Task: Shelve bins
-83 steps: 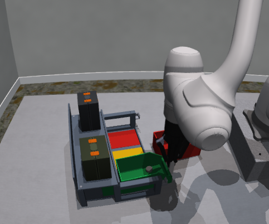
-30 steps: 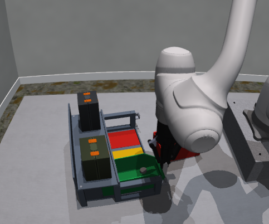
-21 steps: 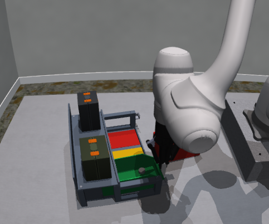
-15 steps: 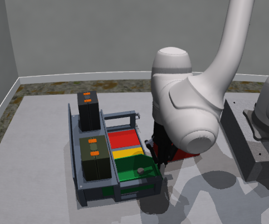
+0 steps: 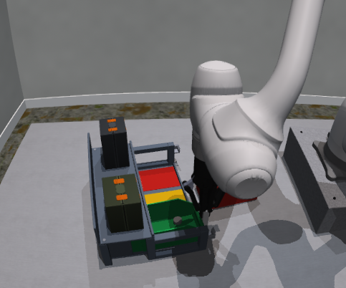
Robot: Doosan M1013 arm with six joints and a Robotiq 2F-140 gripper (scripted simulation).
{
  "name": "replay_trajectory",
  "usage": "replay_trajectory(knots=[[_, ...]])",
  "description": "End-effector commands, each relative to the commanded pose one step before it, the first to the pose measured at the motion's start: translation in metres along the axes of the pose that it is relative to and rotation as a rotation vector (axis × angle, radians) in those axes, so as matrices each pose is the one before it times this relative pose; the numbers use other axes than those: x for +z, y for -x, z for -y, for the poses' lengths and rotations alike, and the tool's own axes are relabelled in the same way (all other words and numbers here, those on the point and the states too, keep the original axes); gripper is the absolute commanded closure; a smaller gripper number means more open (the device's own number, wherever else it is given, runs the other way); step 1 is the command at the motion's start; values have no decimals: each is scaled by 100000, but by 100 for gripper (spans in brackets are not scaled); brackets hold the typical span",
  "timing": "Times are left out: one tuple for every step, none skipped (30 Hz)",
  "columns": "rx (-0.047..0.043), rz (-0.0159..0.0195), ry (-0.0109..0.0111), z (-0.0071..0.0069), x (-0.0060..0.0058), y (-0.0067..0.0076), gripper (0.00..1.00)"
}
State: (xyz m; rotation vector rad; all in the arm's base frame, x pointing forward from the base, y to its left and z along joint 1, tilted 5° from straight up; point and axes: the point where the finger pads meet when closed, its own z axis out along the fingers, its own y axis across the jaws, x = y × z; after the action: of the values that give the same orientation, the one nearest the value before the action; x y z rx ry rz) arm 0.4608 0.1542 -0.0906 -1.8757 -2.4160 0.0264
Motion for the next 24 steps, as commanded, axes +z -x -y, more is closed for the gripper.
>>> replay_trajectory(knots=[[-3, -21, 14, -154, -8, -6, 90], [0, 0, 0, -63, 0, 0, 90], [0, 0, 0, -62, 0, 0, 90], [0, 0, 0, 0, 0, 0, 90], [0, 0, 0, 0, 0, 0, 90], [0, 0, 0, -61, 0, 0, 90], [0, 0, 0, -60, 0, 0, 90], [0, 0, 0, -59, 0, 0, 90], [0, 0, 0, -58, 0, 0, 90], [0, 0, 0, -57, 0, 0, 90], [0, 0, 0, -55, 0, 0, 90], [0, 0, 0, -54, 0, 0, 90], [0, 0, 0, -53, 0, 0, 90], [0, 0, 0, -52, 0, 0, 90], [0, 0, 0, -50, 0, 0, 90], [0, 0, 0, -49, 0, 0, 90], [0, 0, 0, -48, 0, 0, 90], [0, 0, 0, -46, 0, 0, 90], [0, 0, 0, -45, 0, 0, 90], [0, 0, 0, -43, 0, 0, 90], [0, 0, 0, 0, 0, 0, 90], [0, 0, 0, 0, 0, 0, 90], [0, 0, 0, -42, 0, 0, 90], [0, 0, 0, -41, 0, 0, 90]])
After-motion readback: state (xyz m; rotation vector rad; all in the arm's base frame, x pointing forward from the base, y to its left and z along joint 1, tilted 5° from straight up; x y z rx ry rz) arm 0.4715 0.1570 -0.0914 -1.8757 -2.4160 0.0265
